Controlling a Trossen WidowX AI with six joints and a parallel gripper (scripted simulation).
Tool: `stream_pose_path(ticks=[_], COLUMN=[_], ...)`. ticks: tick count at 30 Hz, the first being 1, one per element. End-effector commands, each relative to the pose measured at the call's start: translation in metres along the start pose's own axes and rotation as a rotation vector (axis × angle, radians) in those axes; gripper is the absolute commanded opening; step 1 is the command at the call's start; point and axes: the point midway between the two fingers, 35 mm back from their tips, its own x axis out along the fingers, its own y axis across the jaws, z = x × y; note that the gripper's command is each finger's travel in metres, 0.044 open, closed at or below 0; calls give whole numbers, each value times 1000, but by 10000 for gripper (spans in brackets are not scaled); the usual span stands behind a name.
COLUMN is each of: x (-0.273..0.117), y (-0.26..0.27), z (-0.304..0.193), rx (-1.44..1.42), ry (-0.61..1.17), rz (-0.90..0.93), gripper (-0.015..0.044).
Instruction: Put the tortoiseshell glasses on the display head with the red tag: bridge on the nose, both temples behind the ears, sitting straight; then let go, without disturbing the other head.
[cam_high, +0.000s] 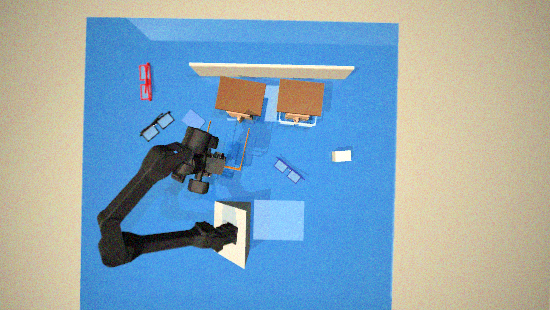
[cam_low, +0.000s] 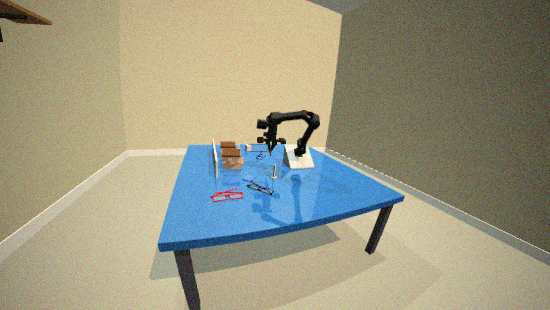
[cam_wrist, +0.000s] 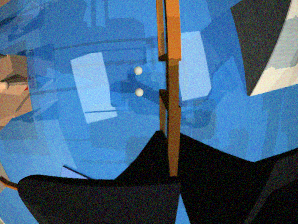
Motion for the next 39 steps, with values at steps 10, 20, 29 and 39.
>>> stream_pose_path(ticks=[10, 20, 29, 39], x=[8, 21, 31, 42], y=[7, 6, 6, 6], z=[16, 17, 14, 12], rx=[-31, -30, -32, -32], ry=[112, 98, 81, 85], rz=[36, 62, 32, 39], gripper=[0, 0, 0, 0])
